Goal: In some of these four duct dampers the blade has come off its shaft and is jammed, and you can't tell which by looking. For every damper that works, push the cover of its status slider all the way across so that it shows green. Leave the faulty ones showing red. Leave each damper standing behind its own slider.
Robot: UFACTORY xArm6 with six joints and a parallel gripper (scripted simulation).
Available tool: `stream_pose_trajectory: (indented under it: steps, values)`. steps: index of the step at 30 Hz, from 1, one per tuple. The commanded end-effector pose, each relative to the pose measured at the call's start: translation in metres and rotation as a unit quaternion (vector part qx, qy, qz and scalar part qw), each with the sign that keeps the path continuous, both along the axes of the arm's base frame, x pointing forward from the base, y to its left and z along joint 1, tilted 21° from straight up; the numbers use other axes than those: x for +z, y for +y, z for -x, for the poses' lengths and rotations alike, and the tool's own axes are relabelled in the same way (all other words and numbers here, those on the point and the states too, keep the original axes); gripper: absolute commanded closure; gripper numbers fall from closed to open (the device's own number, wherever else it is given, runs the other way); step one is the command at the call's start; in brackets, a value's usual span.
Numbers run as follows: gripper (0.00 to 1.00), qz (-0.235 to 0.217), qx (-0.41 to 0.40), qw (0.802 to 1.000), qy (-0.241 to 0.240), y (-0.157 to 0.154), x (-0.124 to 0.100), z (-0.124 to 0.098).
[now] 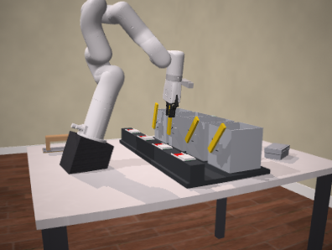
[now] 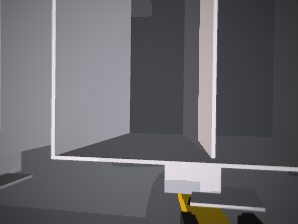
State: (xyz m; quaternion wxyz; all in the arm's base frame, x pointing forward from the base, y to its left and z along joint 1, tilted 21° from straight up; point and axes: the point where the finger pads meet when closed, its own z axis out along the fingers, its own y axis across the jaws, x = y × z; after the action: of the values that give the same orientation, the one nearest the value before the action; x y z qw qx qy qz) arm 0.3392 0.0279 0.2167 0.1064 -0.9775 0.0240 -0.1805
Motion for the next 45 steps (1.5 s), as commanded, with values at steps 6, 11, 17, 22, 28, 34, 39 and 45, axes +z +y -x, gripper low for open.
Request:
stream_pose_trajectory:
  steps: [6, 11, 17, 22, 28, 34, 39, 45]
  values:
    - [0.81, 0.0, 0.0, 1.0, -0.002, 0.0, 0.0015, -0.0008]
    - [0.81, 0.0, 0.0, 1.0, -0.002, 0.0, 0.0015, -0.0008]
    - [0.81, 0.0, 0.0, 1.0, -0.002, 0.0, 0.0015, -0.0008]
    - [0.81, 0.0, 0.0, 1.0, -0.002, 0.0, 0.0015, -0.0008]
    - [0.81, 0.0, 0.0, 1.0, -0.002, -0.0001, 0.0015, -0.0008]
    - [0.81, -0.001, 0.0, 1.0, -0.002, -0.0003, 0.0014, -0.0008]
    - [0.81, -0.004, 0.002, 1.0, -0.002, -0.0009, 0.0012, -0.0008]
    - [0.81, -0.009, 0.003, 1.0, -0.003, -0.002, 0.001, -0.0008]
